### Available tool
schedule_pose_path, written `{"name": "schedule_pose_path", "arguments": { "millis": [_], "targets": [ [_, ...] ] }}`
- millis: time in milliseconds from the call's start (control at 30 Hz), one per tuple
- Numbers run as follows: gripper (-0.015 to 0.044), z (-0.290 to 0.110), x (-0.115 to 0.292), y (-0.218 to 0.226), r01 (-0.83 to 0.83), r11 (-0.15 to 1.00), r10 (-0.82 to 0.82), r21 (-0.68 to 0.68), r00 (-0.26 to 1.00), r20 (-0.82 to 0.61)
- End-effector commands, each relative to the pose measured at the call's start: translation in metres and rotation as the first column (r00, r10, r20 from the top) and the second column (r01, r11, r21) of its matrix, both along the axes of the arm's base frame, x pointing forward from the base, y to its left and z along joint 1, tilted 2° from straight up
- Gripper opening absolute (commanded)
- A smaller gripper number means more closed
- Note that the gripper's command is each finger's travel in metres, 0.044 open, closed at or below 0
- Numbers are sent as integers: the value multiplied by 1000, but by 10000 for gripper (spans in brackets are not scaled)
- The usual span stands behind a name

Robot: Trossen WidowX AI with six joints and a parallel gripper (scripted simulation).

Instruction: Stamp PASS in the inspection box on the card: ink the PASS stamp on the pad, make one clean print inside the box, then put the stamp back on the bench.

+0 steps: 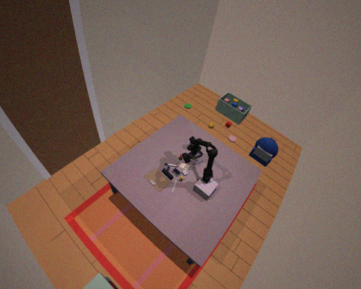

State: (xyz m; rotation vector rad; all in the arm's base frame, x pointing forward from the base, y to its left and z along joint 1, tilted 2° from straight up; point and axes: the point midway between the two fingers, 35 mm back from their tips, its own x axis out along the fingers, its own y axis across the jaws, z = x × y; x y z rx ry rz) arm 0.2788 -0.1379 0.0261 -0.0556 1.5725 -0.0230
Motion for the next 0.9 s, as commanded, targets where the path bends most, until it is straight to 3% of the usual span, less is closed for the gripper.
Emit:
{"name": "schedule_pose_path", "arguments": {
  "millis": [0, 233, 867],
  "targets": [
    [0, 3, 0, -1, 6, 1000, -6, -5, 1000, 1],
    [0, 5, 4, 7, 6, 1000, -6, -6, 1000, 2],
    [0, 7, 36, 105, 6, 1000, -6, 7, 1000, 6]
  ]
}}
